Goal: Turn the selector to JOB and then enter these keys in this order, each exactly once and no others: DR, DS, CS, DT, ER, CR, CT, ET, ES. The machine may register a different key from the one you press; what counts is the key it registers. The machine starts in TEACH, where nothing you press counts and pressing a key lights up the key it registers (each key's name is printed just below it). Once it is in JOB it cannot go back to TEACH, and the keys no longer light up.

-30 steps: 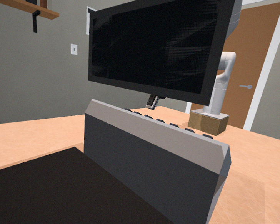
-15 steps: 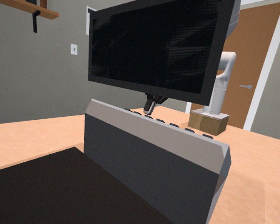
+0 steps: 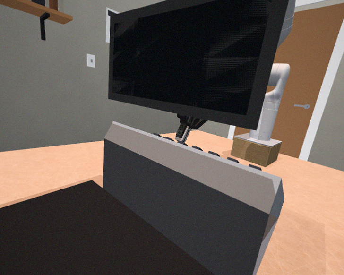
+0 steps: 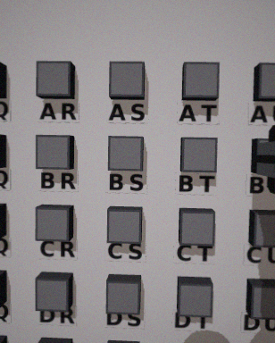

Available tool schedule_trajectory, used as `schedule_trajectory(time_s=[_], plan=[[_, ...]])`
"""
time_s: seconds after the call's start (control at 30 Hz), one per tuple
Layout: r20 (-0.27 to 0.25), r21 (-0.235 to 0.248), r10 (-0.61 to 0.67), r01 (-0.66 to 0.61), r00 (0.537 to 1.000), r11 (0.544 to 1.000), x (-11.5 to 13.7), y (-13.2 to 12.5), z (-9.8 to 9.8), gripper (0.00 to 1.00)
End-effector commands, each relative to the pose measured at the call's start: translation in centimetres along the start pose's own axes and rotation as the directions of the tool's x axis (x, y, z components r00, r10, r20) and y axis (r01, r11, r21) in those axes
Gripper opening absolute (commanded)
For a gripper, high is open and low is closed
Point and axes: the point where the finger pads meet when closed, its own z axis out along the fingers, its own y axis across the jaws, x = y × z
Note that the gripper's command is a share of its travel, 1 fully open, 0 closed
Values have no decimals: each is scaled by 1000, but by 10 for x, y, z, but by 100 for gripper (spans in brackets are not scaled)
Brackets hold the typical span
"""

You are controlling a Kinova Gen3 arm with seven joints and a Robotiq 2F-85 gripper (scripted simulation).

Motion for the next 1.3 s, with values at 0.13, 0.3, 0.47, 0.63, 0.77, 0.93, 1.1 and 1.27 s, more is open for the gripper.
schedule_trajectory(time_s=[0.13, 0.3, 0.47, 0.63, 0.77, 0.93, 1.1, 1.27], plan=[[0, -2, 0, 0, 1000, 1000, 0, 1, -1, 10], [0, -2, 0, 0, 1000, 1000, 0, 1, -1, 10], [0, -2, 0, 0, 1000, 1000, 0, 1, 0, 10], [0, -2, 0, 0, 1000, 1000, 0, 1, 1, 10], [0, -2, 0, 0, 1000, 1000, 0, 1, 1, 10], [0, -2, 0, 0, 1000, 1000, 0, 1, 3, 10], [0, -2, 0, 0, 1000, 1000, 0, 1, 5, 10], [0, -2, 0, 0, 1000, 1000, 0, 1, 7, 10]])
